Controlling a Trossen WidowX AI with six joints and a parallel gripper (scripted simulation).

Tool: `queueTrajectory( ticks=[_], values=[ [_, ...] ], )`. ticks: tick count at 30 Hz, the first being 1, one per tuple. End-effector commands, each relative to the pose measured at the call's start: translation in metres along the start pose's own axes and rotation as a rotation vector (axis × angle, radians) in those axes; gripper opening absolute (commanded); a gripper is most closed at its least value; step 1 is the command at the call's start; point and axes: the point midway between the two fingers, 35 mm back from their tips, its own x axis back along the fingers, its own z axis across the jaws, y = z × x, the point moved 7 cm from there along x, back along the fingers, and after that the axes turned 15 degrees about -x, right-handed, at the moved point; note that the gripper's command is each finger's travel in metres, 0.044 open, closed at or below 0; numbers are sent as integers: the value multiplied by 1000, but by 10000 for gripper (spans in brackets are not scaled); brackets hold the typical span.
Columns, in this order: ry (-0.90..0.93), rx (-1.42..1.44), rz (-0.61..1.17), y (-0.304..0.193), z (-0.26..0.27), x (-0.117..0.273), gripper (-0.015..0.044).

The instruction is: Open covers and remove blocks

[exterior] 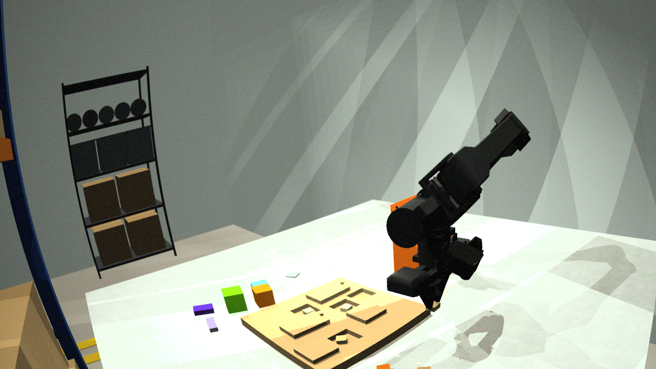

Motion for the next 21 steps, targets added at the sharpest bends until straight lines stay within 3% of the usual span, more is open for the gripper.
queueTrajectory(
  ticks=[1, 21],
  values=[
    [-1, -5, 5, -1, -1, -6, 80],
    [-2, -4, 7, -1, -3, -39, 80]
  ],
)
